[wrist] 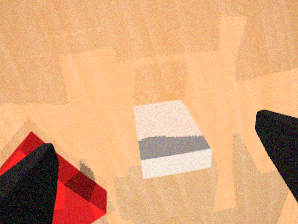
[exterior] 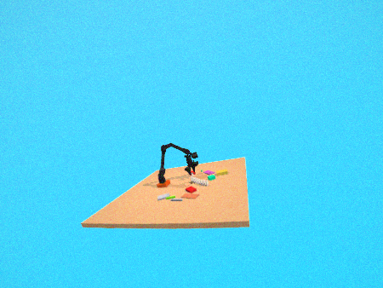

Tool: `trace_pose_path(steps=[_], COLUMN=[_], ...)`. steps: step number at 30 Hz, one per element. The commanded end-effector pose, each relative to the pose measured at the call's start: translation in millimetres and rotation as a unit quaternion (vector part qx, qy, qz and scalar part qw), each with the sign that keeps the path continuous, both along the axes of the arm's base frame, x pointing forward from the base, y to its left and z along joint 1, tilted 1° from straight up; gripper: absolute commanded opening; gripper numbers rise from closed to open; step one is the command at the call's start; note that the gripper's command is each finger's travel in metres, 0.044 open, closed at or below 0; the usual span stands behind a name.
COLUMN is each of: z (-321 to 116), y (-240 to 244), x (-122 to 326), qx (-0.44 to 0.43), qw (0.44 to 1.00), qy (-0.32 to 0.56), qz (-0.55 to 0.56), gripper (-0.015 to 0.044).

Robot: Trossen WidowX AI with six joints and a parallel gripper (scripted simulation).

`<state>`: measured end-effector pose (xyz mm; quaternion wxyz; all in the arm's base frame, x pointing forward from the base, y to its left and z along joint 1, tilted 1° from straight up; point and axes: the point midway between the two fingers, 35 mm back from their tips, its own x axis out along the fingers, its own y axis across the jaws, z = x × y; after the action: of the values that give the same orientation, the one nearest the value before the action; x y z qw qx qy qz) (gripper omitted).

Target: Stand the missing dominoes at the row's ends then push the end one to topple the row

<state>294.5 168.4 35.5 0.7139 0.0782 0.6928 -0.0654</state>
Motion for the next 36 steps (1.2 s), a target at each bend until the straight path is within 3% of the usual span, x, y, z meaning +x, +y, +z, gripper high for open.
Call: trace_pose_path(steps=[1,2,15,25,34,36], z=[-8.5,-8.5,-8.5,-6.1,119.4,129.5], y=[-2.9,-2.9,-2.9,-2.6,-0.4,-1.6], x=[-2.8,-2.8,-2.8,-2.3,-2.7,-5.0], qx=[-0.006,-0.006,-0.006,-0.006,-0.003,-0.003], qw=[1.0,1.0,1.0,1.0,1.0,1.0], qy=[0.005,0.005,0.005,0.005,0.004,0.005], qz=[0.0,0.0,0.0,0.0,0.0,0.0], gripper=[0.044,0.044,0.0107,0.0107,0.0107,0.0107])
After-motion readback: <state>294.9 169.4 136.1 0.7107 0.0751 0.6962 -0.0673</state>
